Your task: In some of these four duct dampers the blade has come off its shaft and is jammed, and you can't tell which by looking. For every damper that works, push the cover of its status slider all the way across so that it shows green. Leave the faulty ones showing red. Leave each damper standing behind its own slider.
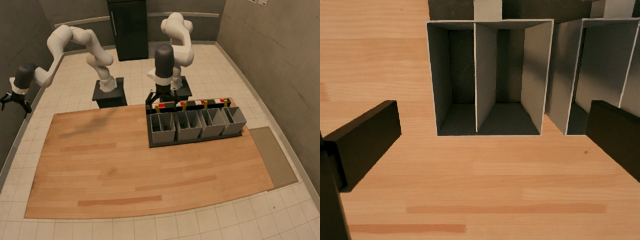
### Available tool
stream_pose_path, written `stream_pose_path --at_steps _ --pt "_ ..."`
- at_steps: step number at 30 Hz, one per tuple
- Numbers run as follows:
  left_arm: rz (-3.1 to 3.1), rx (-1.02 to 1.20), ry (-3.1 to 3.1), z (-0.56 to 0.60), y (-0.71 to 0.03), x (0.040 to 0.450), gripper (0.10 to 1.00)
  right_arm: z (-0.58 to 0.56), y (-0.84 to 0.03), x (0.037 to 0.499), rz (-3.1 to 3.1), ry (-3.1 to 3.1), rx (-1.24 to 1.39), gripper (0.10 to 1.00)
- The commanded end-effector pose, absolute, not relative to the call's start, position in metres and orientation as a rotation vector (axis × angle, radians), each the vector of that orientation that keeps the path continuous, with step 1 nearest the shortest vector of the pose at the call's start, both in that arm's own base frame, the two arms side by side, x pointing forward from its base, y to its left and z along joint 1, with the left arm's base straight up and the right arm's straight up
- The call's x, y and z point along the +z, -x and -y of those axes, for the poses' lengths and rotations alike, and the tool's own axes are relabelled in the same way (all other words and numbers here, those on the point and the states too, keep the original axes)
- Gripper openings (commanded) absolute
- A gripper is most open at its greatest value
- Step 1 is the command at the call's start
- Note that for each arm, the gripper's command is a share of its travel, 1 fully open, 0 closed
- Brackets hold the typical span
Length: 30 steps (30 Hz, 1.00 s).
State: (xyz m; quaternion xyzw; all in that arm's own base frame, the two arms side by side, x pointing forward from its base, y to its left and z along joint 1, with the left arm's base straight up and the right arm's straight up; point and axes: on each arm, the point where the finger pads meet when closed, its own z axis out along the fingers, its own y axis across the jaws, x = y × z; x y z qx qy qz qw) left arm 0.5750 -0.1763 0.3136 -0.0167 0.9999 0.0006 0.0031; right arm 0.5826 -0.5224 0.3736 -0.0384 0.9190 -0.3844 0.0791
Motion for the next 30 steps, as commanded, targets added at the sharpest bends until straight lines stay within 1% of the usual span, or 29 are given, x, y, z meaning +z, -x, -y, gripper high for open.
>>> stream_pose_path --at_steps 1,6,17,30 --pt "-3.141 0.000 0.067 0.176 -0.574 0.313 1.000 0.534 -0.563 0.373 -2.828 0.245 -1.145 1.000" --pt "-3.141 0.000 0.067 0.176 -0.574 0.313 1.000 0.544 -0.549 0.373 -2.856 0.254 -1.139 1.000" --pt "-3.141 0.000 0.067 0.176 -0.574 0.313 1.000 0.579 -0.487 0.375 -2.972 0.298 -1.092 1.000" --pt "-3.141 0.000 0.067 0.176 -0.574 0.313 1.000 0.599 -0.442 0.376 -3.051 0.338 -1.037 1.000"
